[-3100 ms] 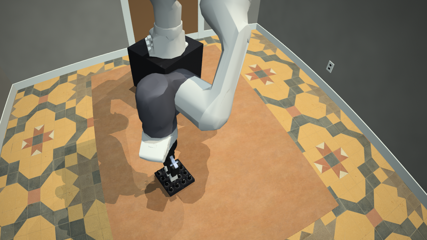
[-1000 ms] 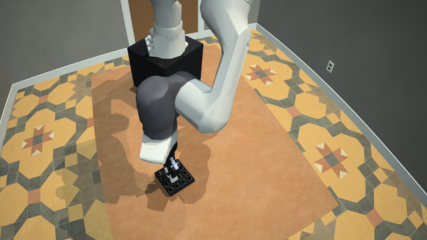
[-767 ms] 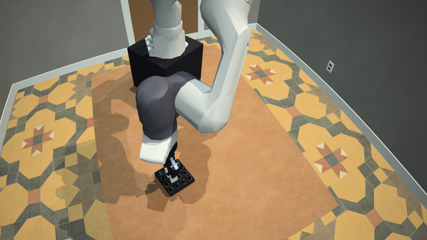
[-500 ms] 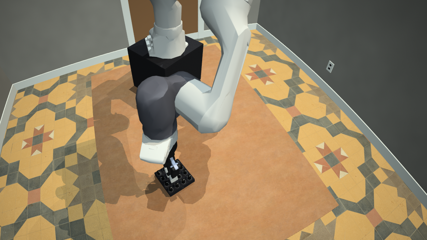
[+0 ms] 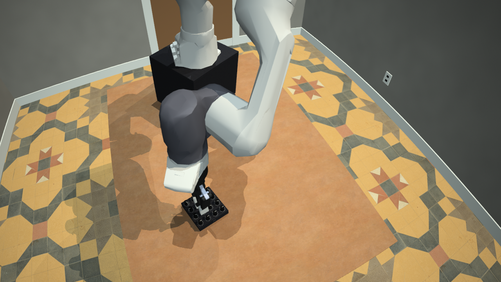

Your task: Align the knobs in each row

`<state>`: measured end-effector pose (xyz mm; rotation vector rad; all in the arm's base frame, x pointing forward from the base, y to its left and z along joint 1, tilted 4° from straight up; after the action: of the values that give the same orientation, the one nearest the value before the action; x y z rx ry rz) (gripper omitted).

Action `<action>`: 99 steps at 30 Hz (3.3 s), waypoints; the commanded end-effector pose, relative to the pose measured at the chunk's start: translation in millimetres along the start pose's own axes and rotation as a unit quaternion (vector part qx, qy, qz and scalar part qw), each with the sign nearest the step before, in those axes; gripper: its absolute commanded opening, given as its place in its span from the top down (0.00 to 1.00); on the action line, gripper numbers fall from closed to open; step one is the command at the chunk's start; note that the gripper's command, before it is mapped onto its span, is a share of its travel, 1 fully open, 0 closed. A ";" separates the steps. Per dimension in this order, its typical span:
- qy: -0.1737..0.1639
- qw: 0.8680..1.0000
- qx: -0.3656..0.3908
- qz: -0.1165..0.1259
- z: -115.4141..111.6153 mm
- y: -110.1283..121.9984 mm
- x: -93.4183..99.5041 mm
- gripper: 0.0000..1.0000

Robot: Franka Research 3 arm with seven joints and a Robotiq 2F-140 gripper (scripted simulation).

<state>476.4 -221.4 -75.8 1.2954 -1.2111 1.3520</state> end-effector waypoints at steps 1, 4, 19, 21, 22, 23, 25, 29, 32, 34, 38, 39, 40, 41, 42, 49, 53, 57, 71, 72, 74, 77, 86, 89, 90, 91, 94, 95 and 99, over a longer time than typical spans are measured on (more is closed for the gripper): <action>0.001 1.000 0.000 0.000 1.1 0.4 -0.6 0.88; 0.001 1.000 0.000 0.000 1.1 0.4 -0.6 0.88; 0.001 1.000 0.000 0.000 1.1 0.4 -2.0 0.88; 0.001 1.000 0.000 0.000 1.1 0.4 -3.1 0.88; 0.001 1.000 0.000 0.000 1.1 0.4 -3.8 0.88; 0.001 1.000 0.000 0.000 1.1 0.4 -4.5 0.88; 0.001 1.000 0.000 0.000 1.1 0.4 -6.1 0.88; 0.001 1.000 0.000 0.000 1.1 0.4 -9.6 0.88; 0.001 1.000 0.000 0.000 1.1 0.4 -11.2 0.88; 0.001 1.000 0.000 0.000 1.1 0.4 -11.9 0.88; 0.001 1.000 0.000 0.000 1.1 0.4 -13.9 0.88; 0.001 1.000 0.000 0.000 1.1 0.4 -14.2 0.88; 0.001 1.000 0.000 0.000 1.1 0.4 -14.4 0.88; 0.001 1.000 0.000 0.000 1.1 0.4 -14.5 0.88; 0.001 1.000 0.000 0.000 1.1 0.4 -14.6 0.88; 0.001 1.000 0.000 0.000 1.1 0.4 -14.6 0.88; 0.001 1.000 0.000 0.000 1.1 0.4 -14.6 0.88; 0.001 1.000 0.000 0.000 1.1 0.4 -14.6 0.88; 0.001 1.000 0.000 0.000 1.1 0.4 -14.6 0.88; 0.001 1.000 0.000 0.000 1.1 0.4 -14.6 0.88; 0.001 1.000 0.000 0.000 1.1 0.4 -14.6 0.88; 0.001 1.000 0.000 0.000 1.1 0.4 -14.6 0.88; 0.001 1.000 0.000 0.000 1.1 0.4 -14.6 0.95; 0.001 1.000 0.000 0.000 1.1 0.4 -14.6 0.95; 0.001 1.000 0.000 0.000 1.1 0.4 -14.6 0.95; 0.001 1.000 0.000 0.000 1.1 0.4 -14.6 0.95; 0.001 1.000 0.000 0.000 1.1 0.4 -14.6 0.95; 0.001 1.000 0.000 0.000 1.1 0.4 -14.6 0.95; 0.001 1.000 0.000 0.000 1.1 0.4 -14.6 0.95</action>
<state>477.2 -221.4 -89.7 1.2959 -1.2113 1.3512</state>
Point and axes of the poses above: the point where the finger pads meet when closed, its own x axis back along the fingers, its own y axis across the jaws, z = x × y, the point moved 5 cm from there along x, back along the fingers, and after that the axes turned 4 degrees about x, right-handed, at the moved point
